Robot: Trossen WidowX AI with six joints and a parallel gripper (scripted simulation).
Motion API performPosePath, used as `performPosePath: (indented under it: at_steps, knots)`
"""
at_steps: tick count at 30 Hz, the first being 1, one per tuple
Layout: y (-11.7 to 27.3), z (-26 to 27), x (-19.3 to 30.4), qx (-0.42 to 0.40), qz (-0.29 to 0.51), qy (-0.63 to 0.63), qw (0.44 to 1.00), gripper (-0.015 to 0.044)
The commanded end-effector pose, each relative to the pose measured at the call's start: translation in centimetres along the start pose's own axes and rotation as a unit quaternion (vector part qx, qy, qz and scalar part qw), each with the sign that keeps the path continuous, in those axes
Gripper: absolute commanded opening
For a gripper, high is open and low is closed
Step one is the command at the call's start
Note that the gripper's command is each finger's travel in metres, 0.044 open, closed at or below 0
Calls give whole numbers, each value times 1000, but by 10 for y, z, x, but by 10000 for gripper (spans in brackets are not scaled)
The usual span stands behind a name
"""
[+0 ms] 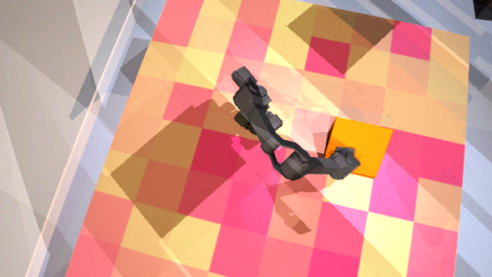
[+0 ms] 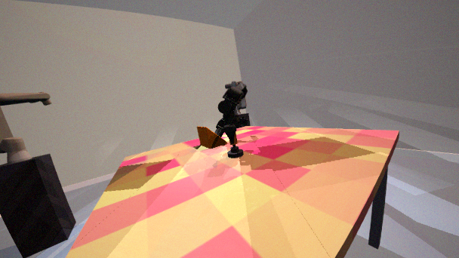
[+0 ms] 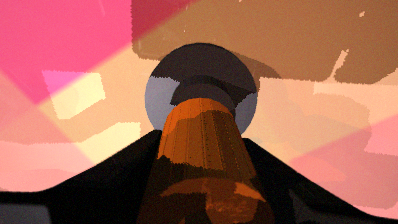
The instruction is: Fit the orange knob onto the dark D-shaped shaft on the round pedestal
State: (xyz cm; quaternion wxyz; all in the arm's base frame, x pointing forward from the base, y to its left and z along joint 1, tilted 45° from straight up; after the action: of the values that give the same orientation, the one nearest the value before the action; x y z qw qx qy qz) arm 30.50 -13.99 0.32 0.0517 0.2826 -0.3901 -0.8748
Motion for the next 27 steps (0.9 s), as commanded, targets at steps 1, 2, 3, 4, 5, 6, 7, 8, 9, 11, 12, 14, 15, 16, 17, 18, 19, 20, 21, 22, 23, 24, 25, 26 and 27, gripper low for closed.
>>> performPosePath:
  at_steps: [1,2,3,4,5,6,7,8,9,11,12,14,15,16,17,18,19,20,21,22,23,24,25,26,27]
  knots:
    - [4,1,-2,5,1,5,1000,0]
    - [4,1,-3,5,1,5,1000,0]
    - [4,1,-3,5,1,5,1000,0]
    - [4,1,-4,5,1,5,1000,0]
    - [4,0,-4,5,1,5,1000,0]
    - [4,0,-4,5,1,5,1000,0]
    - [4,0,-5,5,1,5,1000,0]
    - [4,-1,-5,5,1,5,1000,0]
    - [4,-1,-5,5,1,5,1000,0]
    - [3,-2,-5,5,1,5,1000,0]
    - [3,-2,-5,5,1,5,1000,0]
    - [2,-2,-4,5,1,5,1000,0]
    - [2,-2,-4,5,1,5,1000,0]
    - [1,-2,-4,5,1,5,1000,0]
    - [1,-2,-4,5,1,5,1000,0]
    - [0,-2,-4,5,1,5,1000,0]
    - [0,-2,-4,5,1,5,1000,0]
    - [0,-2,-4,5,1,5,1000,0]
    - [0,-2,-4,5,1,5,1000,0]
    - [-1,-2,-3,5,1,5,1000,0]
    - [-1,-2,-3,5,1,5,1000,0]
    - [-1,-2,-2,5,1,5,1000,0]
    - [-1,-1,-2,5,1,5,1000,0]
    - [0,-1,-1,5,1,5,1000,0]
    - [0,0,-1,5,1,5,1000,0]
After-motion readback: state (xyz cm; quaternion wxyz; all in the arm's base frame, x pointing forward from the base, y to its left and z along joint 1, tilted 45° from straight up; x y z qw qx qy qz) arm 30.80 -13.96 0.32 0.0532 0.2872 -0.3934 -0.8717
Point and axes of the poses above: the point midway between the two fingers, 35 mm back from their tips, its own y axis back along the fingers, its own z axis across the jaws, x = y × z, the point moved 1 cm from there along y, back along the fingers, and after that the axes turned 14 degrees about -y, right-handed, at the moved point
